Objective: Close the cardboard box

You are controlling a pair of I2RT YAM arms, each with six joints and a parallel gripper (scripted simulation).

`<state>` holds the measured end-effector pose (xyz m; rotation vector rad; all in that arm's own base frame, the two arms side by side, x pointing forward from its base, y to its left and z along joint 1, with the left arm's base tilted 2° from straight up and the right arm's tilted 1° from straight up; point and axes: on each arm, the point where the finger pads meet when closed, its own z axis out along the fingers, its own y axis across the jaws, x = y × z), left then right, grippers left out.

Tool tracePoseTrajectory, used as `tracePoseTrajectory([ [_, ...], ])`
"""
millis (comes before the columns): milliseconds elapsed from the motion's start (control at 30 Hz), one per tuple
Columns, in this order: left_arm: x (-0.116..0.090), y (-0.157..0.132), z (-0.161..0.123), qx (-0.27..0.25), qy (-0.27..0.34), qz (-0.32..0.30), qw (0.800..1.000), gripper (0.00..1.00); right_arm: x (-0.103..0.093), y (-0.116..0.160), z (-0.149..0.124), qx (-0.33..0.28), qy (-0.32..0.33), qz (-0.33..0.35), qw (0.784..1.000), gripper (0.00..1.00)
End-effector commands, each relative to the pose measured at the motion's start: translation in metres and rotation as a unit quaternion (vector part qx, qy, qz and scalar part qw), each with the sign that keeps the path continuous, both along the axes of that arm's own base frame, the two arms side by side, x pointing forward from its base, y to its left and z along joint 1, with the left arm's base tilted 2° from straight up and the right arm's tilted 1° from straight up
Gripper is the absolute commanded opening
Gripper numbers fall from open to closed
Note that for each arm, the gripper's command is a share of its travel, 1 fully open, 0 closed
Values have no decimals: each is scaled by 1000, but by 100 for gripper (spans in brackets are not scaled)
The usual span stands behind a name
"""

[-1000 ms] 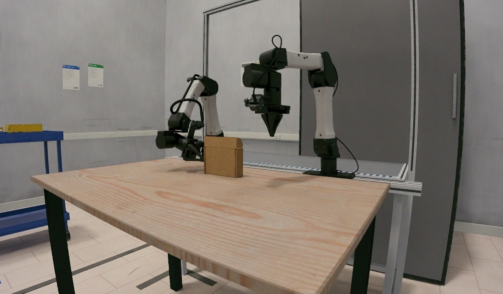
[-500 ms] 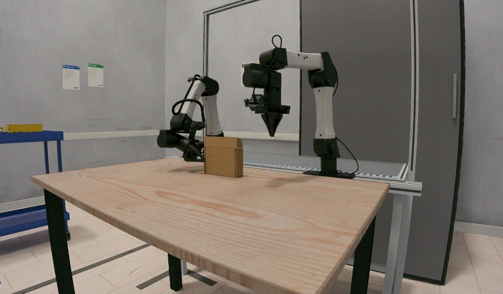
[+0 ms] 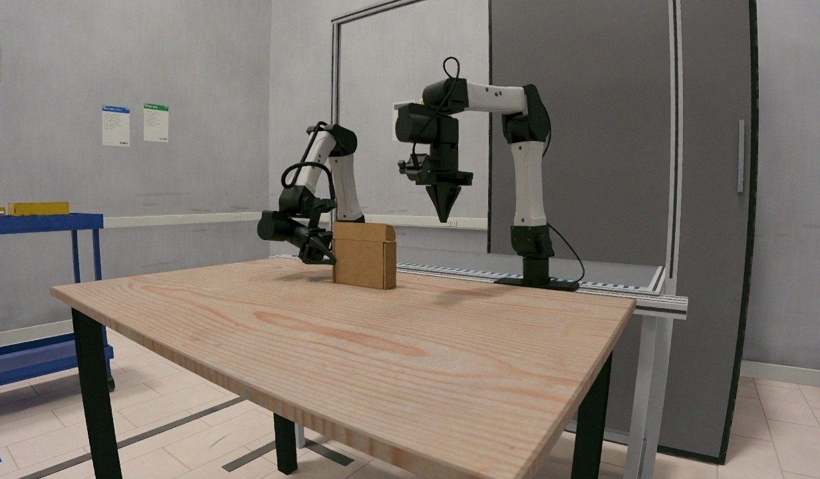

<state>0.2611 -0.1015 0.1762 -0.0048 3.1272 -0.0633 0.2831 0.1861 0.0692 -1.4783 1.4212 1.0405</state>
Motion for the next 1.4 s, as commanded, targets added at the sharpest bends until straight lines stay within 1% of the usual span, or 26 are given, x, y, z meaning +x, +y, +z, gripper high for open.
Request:
tracePoseTrajectory([
  [0,0,2,4,-2,-5,1,1000,1,2,-2,2,0,-4,-4,1000,72],
  [1267,0,2,4,-2,-5,1,1000,1,2,-2,2,0,-4,-4,1000,49],
  [1367,0,2,4,-2,-5,1,1000,1,2,-2,2,0,-4,-4,1000,49],
])
